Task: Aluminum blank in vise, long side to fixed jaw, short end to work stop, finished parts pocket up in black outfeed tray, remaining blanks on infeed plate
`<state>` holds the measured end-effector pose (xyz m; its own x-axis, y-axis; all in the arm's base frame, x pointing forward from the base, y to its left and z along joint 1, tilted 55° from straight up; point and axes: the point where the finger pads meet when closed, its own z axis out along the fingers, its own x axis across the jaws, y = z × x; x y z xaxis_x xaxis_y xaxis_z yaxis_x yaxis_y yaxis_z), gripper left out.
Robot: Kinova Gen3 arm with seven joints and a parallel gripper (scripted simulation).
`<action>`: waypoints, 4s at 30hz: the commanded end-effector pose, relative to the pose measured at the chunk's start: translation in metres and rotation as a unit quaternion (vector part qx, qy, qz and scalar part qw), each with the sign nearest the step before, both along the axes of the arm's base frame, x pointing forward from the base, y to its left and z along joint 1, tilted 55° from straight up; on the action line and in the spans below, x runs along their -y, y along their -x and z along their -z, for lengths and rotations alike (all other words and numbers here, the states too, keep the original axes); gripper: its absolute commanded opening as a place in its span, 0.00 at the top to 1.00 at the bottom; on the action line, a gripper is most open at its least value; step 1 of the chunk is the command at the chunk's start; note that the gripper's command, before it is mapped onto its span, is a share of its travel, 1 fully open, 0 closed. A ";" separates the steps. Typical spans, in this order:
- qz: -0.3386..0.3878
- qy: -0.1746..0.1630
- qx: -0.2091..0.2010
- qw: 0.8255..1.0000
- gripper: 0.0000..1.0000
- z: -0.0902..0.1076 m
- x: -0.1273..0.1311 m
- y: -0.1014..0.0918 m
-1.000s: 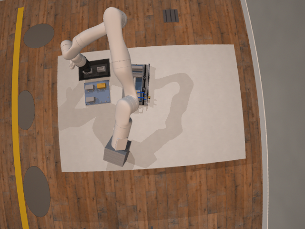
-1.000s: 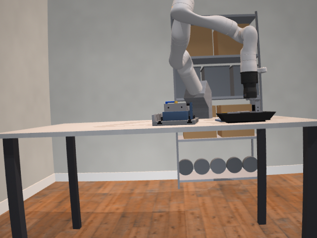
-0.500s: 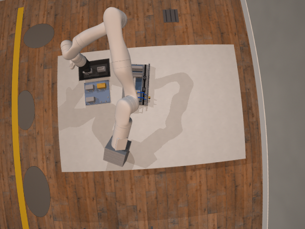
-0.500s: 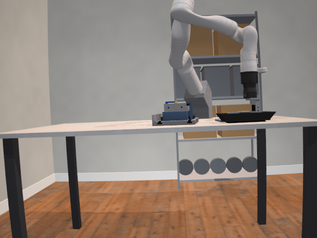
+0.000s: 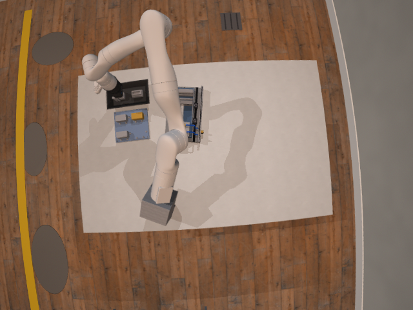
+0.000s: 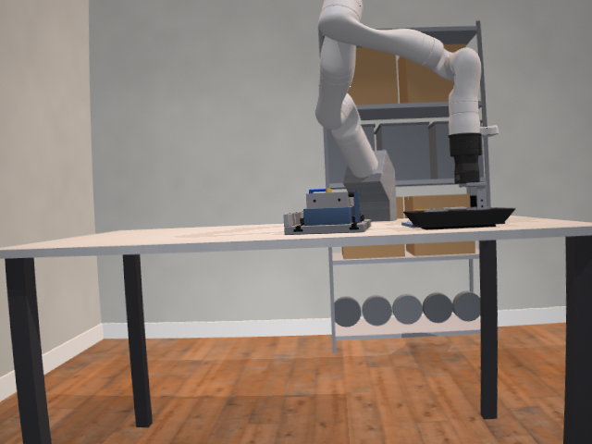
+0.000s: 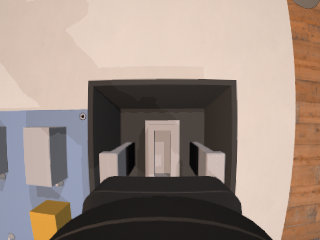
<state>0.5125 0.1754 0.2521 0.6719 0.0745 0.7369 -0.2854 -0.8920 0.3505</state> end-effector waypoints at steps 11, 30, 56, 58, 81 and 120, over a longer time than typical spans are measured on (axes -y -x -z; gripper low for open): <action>-0.001 0.000 0.000 1.000 0.00 -0.013 -0.010 0.014; -0.001 0.000 0.000 1.000 0.00 -0.066 -0.052 0.078; -0.001 0.000 0.000 1.000 1.00 -0.082 -0.064 0.097; -0.001 0.000 0.000 1.000 1.00 -0.082 -0.064 0.097; -0.001 0.000 0.000 1.000 1.00 -0.082 -0.064 0.097; -0.001 -0.002 -0.003 1.000 1.00 0.071 -0.046 0.239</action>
